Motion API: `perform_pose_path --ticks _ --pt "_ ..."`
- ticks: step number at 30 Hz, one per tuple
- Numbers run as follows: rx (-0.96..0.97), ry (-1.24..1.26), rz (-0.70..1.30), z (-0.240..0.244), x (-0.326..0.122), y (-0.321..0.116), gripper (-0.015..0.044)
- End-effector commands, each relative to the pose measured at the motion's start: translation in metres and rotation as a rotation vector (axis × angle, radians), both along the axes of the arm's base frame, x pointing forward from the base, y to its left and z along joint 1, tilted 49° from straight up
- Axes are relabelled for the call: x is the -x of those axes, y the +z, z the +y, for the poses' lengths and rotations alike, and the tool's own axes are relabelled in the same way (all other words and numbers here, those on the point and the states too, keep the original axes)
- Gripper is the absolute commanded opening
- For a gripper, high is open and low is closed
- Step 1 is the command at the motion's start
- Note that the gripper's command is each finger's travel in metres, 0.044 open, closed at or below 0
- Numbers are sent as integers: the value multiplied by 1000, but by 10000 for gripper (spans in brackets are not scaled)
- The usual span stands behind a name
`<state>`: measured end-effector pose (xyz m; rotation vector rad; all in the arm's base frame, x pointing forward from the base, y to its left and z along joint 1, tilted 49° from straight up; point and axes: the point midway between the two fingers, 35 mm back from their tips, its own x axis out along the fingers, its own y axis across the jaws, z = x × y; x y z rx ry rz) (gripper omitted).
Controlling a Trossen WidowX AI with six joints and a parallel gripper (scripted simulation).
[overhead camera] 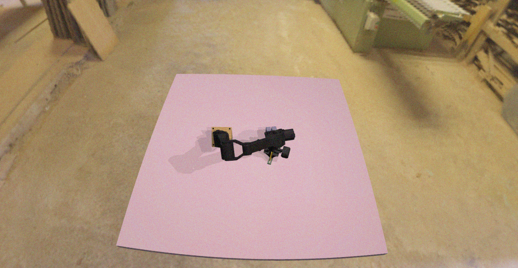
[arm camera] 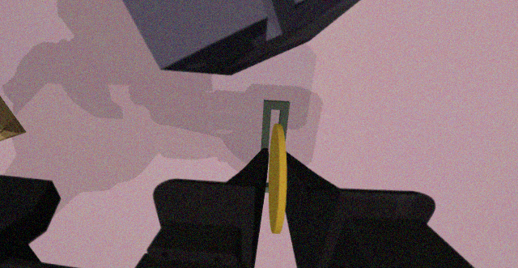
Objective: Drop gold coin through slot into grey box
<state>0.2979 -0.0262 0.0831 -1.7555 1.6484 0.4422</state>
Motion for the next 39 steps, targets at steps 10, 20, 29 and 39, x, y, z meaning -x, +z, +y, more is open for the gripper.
perform_pose_path --ticks 10,20,29,39 --pt "3 3 -1 1 0 1 0" --pt "-4 5 0 20 0 16 0" --pt "-6 5 1 37 3 30 0" --pt "-4 4 2 55 8 47 0"
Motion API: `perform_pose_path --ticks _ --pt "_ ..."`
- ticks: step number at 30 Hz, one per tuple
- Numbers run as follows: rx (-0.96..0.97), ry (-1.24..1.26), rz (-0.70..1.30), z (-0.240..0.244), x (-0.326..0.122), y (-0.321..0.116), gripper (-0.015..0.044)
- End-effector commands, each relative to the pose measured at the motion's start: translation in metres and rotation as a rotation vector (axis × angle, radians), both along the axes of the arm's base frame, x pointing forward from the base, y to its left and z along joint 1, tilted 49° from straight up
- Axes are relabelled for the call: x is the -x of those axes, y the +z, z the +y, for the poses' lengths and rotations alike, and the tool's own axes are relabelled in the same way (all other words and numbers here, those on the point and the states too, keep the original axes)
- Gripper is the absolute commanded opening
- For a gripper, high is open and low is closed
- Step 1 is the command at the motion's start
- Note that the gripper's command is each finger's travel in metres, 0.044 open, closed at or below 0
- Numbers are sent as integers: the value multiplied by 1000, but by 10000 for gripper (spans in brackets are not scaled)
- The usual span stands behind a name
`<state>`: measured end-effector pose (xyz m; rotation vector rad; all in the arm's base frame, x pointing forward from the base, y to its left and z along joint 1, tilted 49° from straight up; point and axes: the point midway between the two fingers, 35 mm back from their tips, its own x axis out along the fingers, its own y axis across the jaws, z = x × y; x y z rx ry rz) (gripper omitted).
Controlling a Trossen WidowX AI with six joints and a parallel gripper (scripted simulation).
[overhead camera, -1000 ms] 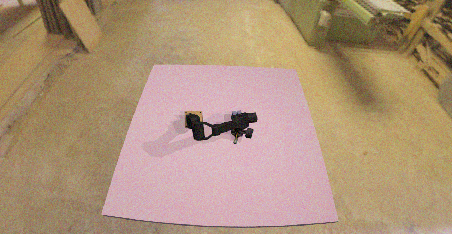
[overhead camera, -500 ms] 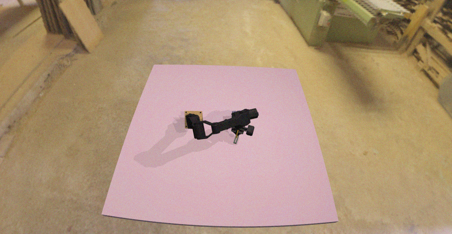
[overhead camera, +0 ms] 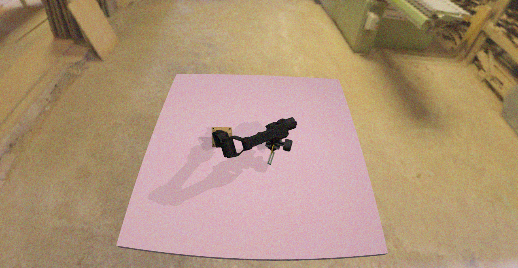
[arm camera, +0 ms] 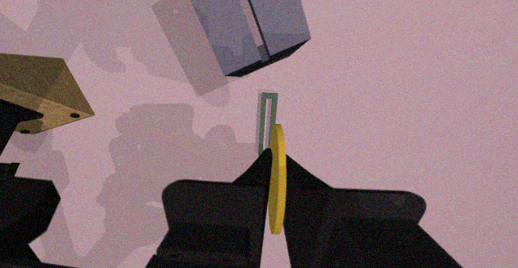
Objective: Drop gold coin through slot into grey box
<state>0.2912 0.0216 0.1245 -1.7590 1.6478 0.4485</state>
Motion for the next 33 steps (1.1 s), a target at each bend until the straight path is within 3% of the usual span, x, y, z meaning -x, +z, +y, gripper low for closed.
perform_pose_path --ticks 1,11,24,33 --pt "-4 0 -3 9 2 8 0" --pt "2 3 1 22 7 21 0" --pt "59 272 302 24 3 20 0" --pt "61 286 318 27 2 17 0"
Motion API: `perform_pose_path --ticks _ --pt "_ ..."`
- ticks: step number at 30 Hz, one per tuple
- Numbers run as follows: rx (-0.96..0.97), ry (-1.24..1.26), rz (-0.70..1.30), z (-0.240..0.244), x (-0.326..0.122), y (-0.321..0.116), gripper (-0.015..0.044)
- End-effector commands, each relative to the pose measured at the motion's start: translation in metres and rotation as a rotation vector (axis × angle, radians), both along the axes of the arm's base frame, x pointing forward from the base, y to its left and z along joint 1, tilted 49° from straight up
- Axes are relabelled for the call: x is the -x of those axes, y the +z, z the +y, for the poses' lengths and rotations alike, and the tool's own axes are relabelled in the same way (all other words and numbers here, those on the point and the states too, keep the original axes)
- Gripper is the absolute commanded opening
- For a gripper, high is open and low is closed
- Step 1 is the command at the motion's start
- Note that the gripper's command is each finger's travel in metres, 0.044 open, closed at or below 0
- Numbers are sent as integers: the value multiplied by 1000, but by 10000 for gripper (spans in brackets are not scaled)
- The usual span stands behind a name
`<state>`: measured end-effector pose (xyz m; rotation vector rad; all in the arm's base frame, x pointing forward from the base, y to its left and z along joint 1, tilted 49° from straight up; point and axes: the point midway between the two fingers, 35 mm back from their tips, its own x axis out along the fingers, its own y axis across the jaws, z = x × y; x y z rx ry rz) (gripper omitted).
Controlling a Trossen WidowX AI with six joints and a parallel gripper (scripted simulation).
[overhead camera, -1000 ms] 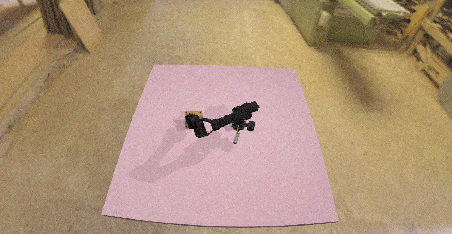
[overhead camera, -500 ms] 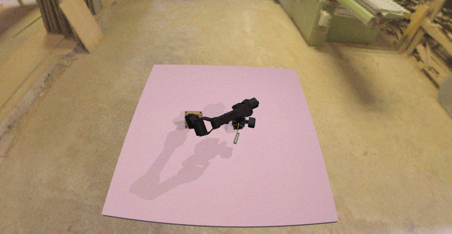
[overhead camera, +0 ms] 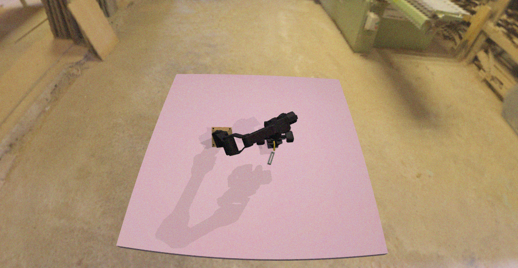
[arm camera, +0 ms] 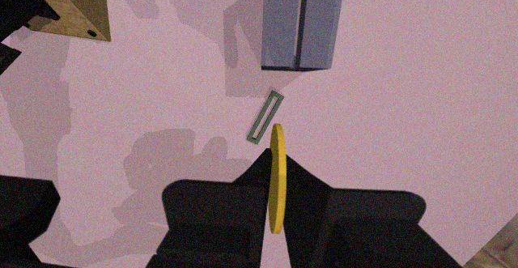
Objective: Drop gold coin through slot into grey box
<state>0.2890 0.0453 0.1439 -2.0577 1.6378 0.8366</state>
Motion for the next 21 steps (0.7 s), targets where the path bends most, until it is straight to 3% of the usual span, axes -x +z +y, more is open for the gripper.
perform_pose_path --ticks 1,21 --pt "-2 9 12 5 0 -4 0" --pt "-9 11 13 41 0 -42 0"
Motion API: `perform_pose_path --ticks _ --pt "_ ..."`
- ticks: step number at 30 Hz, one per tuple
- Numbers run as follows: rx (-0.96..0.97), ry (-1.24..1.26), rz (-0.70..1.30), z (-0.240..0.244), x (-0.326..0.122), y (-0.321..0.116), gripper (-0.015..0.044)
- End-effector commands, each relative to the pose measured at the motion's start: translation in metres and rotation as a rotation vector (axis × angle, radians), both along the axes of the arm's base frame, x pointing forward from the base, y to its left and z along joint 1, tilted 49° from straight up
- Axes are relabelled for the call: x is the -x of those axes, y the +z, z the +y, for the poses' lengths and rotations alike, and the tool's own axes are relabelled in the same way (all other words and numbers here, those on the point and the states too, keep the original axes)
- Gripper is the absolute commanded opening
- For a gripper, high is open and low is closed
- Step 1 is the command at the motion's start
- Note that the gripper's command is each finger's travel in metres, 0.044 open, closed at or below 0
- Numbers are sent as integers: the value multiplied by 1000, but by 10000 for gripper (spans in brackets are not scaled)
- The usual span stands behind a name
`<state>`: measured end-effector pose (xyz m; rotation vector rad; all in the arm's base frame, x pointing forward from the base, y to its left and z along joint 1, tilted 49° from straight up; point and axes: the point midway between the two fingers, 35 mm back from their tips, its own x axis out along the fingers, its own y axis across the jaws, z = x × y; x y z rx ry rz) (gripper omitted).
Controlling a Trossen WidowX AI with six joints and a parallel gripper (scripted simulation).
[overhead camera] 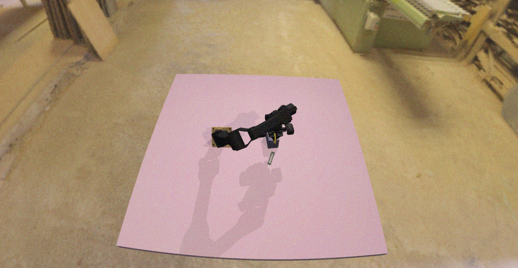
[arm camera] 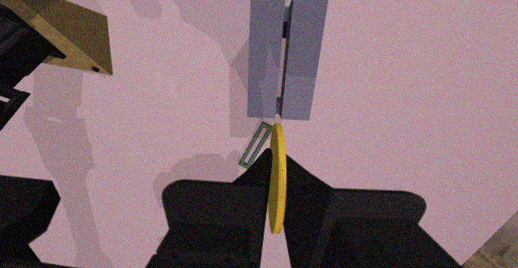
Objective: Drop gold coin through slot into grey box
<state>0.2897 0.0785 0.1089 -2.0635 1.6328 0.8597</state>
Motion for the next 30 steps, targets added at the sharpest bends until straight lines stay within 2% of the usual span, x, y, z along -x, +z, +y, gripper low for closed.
perform_pose_path --ticks 1,23,30 --pt "-5 0 -1 9 1 -9 0" --pt "-2 -1 -2 45 10 -53 0" --pt "2 0 0 41 9 -49 0"
